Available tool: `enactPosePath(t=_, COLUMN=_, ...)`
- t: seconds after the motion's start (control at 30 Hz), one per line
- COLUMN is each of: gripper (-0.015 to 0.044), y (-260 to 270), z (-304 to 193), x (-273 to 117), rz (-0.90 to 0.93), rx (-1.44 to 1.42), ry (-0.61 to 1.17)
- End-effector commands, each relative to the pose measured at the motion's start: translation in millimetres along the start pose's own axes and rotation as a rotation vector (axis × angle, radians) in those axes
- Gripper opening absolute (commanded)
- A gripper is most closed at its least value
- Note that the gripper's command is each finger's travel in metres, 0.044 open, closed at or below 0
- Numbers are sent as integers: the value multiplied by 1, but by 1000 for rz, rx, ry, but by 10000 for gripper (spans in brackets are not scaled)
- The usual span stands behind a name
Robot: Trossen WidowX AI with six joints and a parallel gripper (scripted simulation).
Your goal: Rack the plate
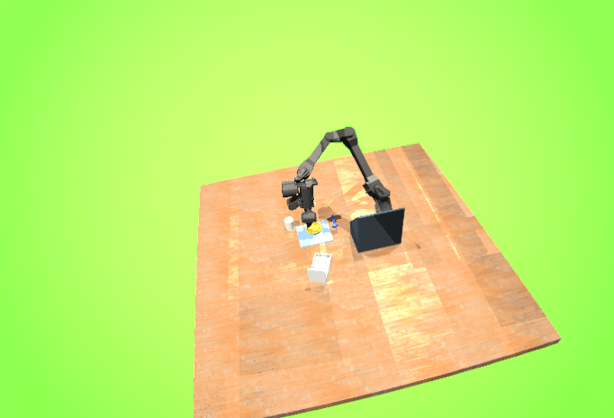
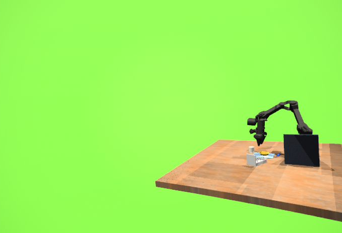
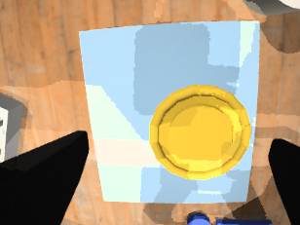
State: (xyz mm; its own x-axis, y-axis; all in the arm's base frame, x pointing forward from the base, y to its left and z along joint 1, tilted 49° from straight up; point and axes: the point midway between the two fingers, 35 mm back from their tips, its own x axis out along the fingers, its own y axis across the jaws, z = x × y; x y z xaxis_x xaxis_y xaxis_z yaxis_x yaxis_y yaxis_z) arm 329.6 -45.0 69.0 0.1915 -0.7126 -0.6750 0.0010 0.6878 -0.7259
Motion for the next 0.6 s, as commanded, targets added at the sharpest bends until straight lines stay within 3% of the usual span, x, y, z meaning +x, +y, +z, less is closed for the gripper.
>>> enactPosePath(t=0.0, gripper=400, y=-13, z=-16, x=15, rz=-37, rx=-69, ry=74)
enactPosePath(t=0.57, gripper=400, y=-15, z=-21, x=34, rz=-36, rx=-73, ry=78)
